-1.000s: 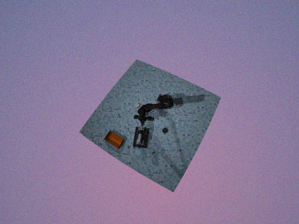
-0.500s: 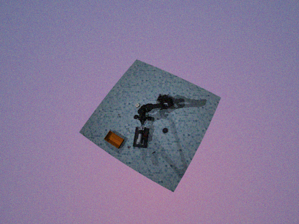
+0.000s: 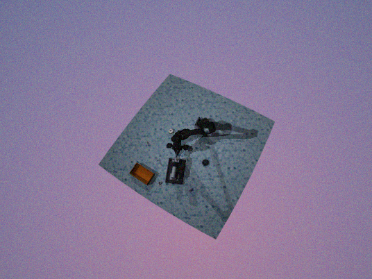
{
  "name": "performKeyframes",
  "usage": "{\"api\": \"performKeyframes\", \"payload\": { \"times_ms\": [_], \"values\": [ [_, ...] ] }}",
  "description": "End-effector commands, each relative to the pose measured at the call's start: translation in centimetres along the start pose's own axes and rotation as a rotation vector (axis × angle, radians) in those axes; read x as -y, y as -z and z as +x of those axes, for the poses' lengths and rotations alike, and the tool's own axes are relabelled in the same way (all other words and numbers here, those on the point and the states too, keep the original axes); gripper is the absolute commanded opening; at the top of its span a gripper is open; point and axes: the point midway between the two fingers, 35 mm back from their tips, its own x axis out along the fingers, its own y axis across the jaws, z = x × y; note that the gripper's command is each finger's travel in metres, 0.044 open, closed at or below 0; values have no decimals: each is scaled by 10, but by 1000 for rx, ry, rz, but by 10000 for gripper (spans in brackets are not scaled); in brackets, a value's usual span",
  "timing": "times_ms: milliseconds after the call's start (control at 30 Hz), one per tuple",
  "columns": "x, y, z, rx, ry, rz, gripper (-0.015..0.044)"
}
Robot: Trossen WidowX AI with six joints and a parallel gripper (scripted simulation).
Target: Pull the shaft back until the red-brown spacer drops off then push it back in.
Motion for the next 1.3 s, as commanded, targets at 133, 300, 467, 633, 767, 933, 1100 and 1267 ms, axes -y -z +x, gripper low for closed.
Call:
{"api": "performKeyframes", "payload": {
  "times_ms": [133,300,467,633,767,933,1100,1267],
  "values": [
    [-1,-1,0,2,-4,-4,0],
    [-1,-1,0,2,-4,-4,0],
    [-1,-2,1,2,-4,-4,0],
    [-1,-2,1,2,-4,-4,0],
    [-1,-2,1,2,-4,-4,0],
    [-1,-3,2,2,-4,-4,0],
    [-1,-3,2,2,-4,-4,0],
    [-1,-3,3,2,-4,-4,0]
  ]
}}
